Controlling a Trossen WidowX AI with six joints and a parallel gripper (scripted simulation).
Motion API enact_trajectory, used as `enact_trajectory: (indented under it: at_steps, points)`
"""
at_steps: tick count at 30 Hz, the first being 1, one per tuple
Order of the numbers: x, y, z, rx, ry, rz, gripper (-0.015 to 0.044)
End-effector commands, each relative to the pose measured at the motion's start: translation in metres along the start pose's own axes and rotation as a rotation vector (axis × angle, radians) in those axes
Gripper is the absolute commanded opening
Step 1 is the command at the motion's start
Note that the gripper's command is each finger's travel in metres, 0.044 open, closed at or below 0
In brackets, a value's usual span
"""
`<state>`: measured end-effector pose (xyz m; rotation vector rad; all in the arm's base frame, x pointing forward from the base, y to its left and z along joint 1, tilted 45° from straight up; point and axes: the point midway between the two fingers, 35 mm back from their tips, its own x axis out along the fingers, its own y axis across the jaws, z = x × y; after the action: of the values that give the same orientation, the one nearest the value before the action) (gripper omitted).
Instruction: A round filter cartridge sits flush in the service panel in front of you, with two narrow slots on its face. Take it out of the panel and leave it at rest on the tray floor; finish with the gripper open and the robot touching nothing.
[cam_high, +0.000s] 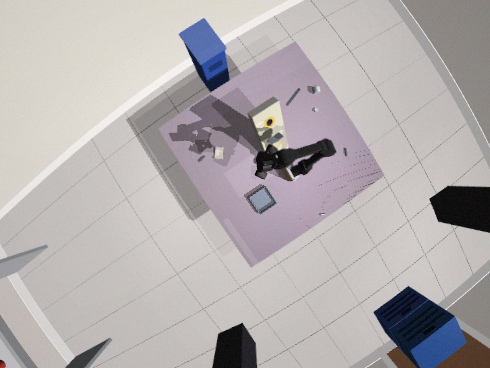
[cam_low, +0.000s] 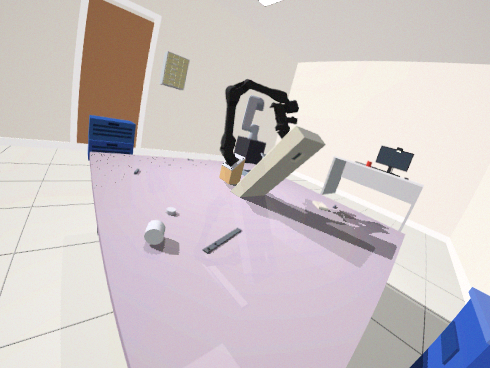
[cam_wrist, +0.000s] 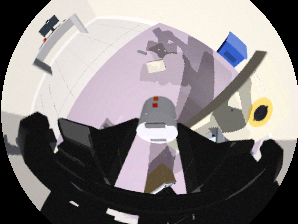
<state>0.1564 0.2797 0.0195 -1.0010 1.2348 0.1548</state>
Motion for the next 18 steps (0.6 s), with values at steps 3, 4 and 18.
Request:
enact_trajectory:
  at_steps: [3,4,18]
  points:
    - [0.006,0.043,-0.011,-0.218,-0.011,0.119,0.0000]
    - [0.007,0.050,-0.013,-0.257,-0.014,0.139,0.0000]
    - [0.013,0.095,-0.029,-0.519,-0.049,0.266,0.0000]
